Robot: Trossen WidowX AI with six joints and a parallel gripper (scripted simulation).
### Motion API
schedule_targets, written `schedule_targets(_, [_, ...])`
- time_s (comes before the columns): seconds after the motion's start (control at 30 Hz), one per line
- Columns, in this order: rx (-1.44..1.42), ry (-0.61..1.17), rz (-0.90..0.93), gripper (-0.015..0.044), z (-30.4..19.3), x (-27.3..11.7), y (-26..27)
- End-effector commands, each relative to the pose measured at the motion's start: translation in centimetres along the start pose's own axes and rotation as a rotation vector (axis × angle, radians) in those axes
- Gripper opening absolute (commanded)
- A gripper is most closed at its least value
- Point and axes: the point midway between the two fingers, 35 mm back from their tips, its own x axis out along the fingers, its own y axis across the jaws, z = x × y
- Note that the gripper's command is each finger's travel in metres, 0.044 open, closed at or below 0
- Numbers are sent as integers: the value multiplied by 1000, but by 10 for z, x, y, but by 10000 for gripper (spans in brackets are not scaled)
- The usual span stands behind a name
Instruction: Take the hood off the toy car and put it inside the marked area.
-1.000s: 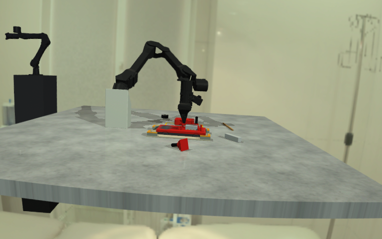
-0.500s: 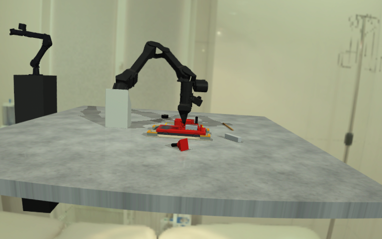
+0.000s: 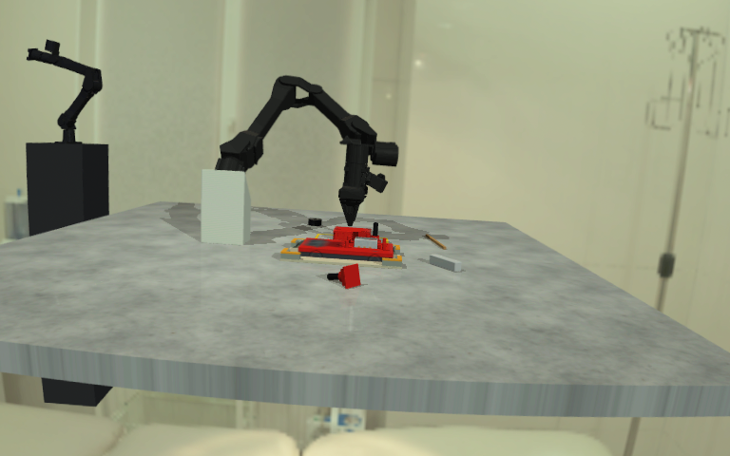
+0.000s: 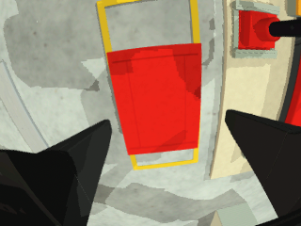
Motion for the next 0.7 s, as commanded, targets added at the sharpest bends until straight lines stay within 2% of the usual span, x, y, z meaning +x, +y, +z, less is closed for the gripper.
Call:
schedule_targets(0.0, [-17, -22, 7, 440, 3, -36, 4])
schedule_targets(0.67, [-17, -22, 8, 440, 2, -44, 4])
